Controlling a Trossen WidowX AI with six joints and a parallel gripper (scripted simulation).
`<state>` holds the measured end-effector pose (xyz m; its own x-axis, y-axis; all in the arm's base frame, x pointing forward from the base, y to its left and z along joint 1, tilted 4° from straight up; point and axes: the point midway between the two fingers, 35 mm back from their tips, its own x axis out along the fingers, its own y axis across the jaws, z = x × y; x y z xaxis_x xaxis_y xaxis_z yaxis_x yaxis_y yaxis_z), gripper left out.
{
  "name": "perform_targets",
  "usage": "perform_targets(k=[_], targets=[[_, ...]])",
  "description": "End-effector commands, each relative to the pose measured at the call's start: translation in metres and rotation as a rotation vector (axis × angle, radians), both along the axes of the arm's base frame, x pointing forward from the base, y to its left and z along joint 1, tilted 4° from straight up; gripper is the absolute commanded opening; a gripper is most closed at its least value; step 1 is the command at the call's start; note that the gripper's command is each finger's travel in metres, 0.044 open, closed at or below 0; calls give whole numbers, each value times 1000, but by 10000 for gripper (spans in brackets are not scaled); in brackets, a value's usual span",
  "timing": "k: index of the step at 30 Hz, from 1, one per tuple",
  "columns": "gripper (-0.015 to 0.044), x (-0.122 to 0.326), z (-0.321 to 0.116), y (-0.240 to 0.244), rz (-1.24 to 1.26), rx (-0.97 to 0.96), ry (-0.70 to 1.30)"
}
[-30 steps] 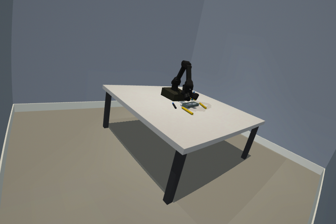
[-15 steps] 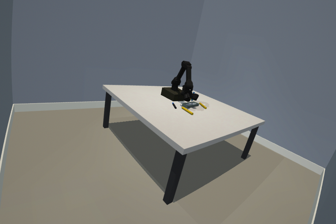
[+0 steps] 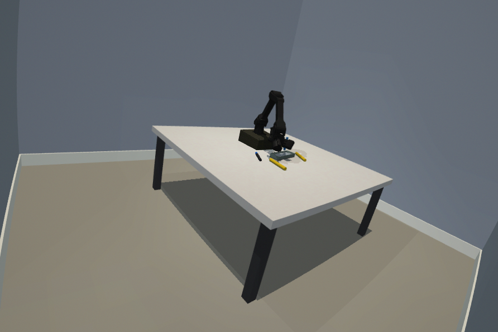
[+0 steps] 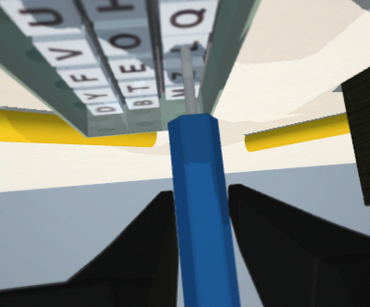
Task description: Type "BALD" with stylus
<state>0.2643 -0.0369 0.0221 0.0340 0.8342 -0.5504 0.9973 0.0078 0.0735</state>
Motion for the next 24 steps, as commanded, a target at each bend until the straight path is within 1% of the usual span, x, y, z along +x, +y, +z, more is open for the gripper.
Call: perform_targets(k=[1,11,20,24], targets=[[81,0,-3,0,5,-2,-3],[81,-1,0,0,5,-2,-3],[81,-3,35,2,5,-2,-4],[81,-3,36,2,5,-2,-4]])
